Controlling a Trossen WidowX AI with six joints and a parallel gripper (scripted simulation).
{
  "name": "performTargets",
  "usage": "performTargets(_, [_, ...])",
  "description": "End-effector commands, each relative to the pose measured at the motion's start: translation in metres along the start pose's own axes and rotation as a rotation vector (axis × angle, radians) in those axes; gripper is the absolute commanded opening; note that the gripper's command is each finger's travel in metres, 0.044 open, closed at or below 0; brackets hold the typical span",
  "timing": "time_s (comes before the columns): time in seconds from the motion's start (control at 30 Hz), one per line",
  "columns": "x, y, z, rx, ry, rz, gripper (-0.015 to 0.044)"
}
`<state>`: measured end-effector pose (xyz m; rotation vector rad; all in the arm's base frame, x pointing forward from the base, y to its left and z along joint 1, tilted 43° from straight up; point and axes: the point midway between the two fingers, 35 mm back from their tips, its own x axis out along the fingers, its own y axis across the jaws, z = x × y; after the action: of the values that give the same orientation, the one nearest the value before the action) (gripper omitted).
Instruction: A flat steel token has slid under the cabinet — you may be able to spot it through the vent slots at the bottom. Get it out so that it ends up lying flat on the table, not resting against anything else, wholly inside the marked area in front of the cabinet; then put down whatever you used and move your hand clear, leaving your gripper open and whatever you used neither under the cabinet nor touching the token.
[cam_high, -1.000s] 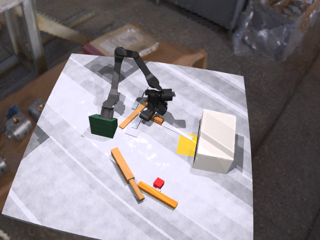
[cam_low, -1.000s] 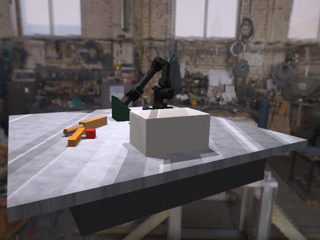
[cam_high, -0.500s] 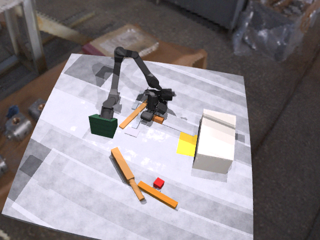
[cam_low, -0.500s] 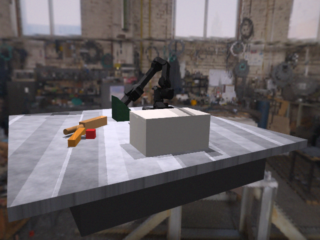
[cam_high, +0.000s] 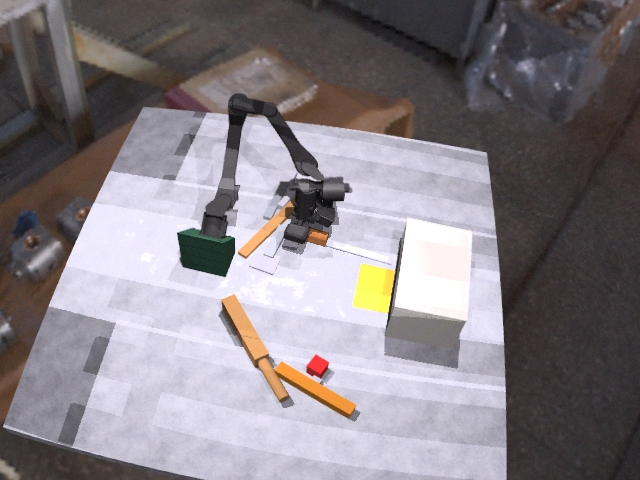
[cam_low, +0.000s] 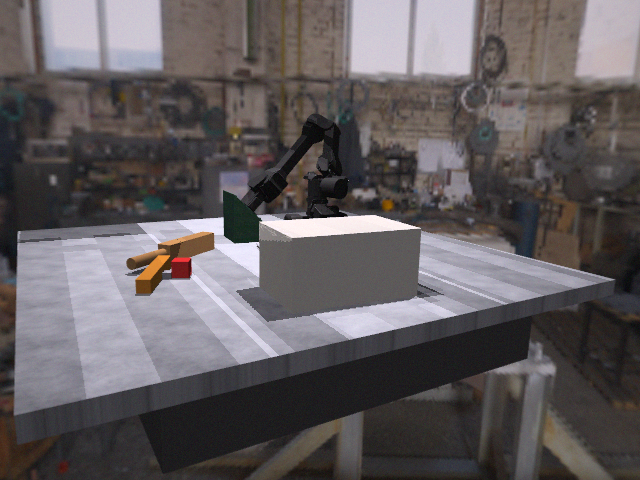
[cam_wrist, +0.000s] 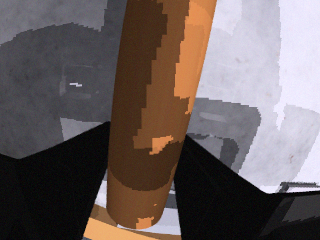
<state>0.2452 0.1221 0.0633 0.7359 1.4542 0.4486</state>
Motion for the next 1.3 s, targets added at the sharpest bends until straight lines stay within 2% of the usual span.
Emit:
performTargets(0.0, [-0.0006, 0.0005, -0.0001, -0.041, -0.002, 0.002, 0.0])
performTargets(1.27, [-0.0007, 0.0012, -0.0005, -0.345, -0.002, 0.002, 0.0])
